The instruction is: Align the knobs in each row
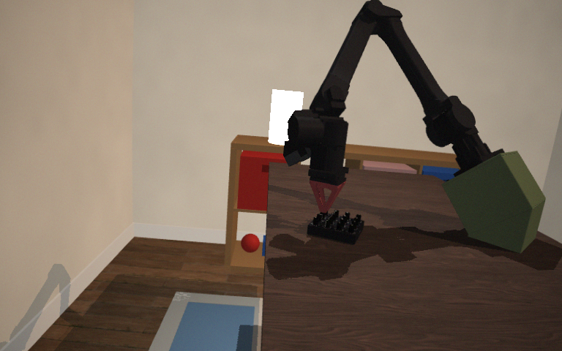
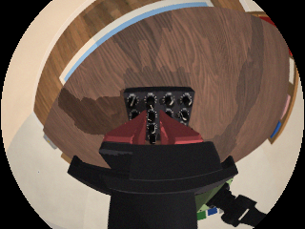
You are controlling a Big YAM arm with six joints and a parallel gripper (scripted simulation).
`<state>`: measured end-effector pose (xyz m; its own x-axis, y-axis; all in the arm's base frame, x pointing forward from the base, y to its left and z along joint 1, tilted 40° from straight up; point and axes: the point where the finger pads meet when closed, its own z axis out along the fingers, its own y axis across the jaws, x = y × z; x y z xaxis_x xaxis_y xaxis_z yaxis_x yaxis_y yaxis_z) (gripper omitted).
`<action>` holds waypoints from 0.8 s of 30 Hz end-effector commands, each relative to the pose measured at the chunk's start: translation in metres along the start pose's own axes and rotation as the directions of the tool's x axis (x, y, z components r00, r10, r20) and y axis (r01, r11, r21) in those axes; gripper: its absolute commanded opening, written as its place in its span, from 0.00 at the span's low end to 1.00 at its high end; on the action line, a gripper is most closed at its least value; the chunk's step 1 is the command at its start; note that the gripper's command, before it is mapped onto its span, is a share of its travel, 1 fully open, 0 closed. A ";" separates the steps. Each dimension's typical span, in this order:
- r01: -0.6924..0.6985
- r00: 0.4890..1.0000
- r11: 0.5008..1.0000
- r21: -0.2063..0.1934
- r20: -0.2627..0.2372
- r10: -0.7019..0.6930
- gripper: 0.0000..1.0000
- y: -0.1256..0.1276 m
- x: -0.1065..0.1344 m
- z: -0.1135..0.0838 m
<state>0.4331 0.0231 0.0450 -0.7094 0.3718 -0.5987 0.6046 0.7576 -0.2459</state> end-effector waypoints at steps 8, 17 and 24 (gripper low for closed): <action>-0.022 1.000 1.000 -0.002 0.005 0.022 0.18 0.005 -0.020 0.002; -0.022 1.000 1.000 -0.002 0.005 0.022 0.18 0.005 -0.020 0.002; -0.032 0.999 0.999 -0.014 0.016 0.032 0.18 0.008 -0.023 0.004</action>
<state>0.4333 0.0228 0.0447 -0.7105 0.3708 -0.5981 0.6035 0.7583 -0.2467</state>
